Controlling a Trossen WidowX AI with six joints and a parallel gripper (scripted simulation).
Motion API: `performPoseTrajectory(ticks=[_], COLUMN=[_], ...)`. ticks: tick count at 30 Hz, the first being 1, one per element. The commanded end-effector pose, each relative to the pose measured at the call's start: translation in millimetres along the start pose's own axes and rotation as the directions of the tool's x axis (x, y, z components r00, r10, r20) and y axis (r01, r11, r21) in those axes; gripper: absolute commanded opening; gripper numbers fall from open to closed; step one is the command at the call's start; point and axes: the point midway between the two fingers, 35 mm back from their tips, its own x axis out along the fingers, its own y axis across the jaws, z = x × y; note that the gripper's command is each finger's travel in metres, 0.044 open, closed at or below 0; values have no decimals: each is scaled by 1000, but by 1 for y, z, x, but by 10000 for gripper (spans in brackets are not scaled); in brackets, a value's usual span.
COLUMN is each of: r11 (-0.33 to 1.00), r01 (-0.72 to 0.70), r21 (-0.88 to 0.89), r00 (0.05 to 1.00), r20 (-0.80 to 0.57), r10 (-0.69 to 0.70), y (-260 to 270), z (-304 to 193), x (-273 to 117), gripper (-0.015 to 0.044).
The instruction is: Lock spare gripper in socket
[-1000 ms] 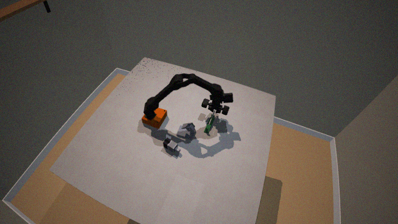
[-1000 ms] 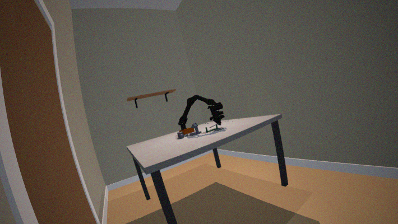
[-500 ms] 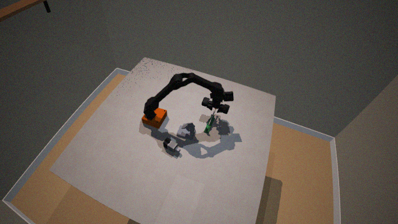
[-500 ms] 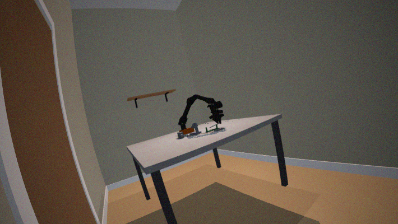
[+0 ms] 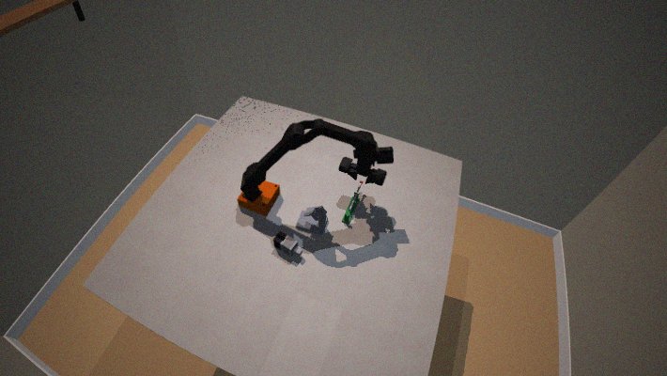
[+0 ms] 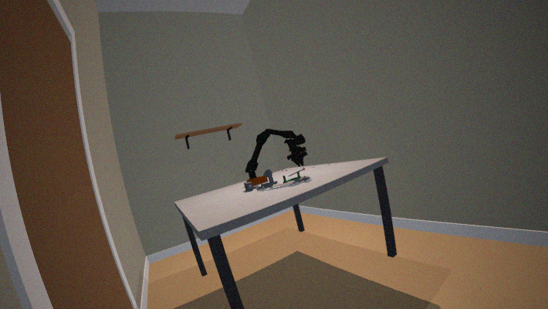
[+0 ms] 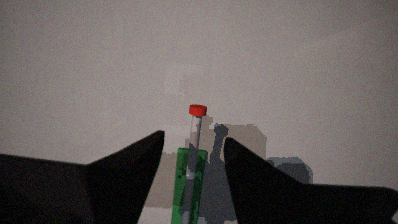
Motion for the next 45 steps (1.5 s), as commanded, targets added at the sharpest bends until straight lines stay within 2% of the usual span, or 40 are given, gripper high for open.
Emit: performPoseTrajectory(ticks=[1, 7, 12, 14, 18, 29, 38, 45], r11=[1000, 1000, 1000, 1000, 1000, 1000, 1000, 1000], r01=[0, 0, 0, 4, 15, 16, 16, 16], r21=[0, 1, 2, 1, -8, -9, -9, -9], r00=[1000, 1000, 1000, 1000, 995, 994, 994, 994], r20=[0, 0, 0, -14, -97, -112, -112, -111], r10=[0, 0, 0, -4, -16, -17, -17, -17], y=[0, 0, 0, -1, -1, 0, -1, -2], z=[2, 5, 4, -3, -41, -48, -65, -62], x=[-11, -25, -16, -25, -76, -83, -19, -12], gripper=[200, 200, 331, 279, 180, 180, 180, 180])
